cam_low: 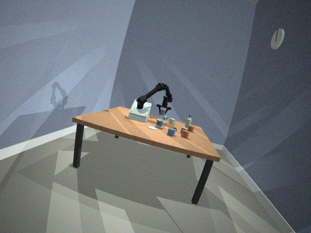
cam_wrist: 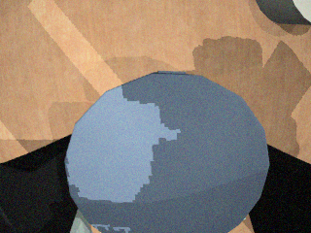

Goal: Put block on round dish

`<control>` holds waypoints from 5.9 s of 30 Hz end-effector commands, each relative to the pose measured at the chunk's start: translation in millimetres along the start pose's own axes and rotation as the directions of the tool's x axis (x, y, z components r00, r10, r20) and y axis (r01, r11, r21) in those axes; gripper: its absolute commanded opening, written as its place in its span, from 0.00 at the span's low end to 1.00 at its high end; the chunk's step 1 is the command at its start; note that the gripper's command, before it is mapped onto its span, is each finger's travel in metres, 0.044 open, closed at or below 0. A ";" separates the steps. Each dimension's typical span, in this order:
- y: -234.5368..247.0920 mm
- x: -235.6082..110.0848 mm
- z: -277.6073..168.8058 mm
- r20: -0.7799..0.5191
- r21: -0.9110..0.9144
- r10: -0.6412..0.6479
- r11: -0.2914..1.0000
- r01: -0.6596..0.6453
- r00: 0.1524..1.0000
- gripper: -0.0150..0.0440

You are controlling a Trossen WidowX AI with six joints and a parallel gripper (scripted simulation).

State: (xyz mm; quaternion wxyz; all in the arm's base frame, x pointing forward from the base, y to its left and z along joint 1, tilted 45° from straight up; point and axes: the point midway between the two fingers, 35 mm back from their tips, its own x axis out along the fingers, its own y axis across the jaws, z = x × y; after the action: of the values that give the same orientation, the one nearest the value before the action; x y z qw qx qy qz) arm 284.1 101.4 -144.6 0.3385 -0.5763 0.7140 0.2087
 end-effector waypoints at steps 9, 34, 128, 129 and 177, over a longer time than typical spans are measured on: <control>39.6 37.9 28.4 0.002 0.001 0.002 1.000 -0.002 1.000 0.25; 39.4 92.8 27.6 0.000 0.002 0.001 1.000 -0.001 1.000 0.25; -60.2 26.0 -91.3 -0.008 0.716 -0.001 0.698 0.007 1.000 0.69; -60.1 27.6 -91.4 -0.008 0.716 -0.001 0.698 0.007 1.000 0.69; -82.1 -54.2 -133.6 0.054 0.707 0.006 0.706 -0.043 0.999 0.25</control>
State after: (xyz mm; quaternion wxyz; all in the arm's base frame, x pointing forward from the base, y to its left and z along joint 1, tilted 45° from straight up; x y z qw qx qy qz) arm 333.9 45.0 -19.2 0.5418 -0.3941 0.7390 -0.0712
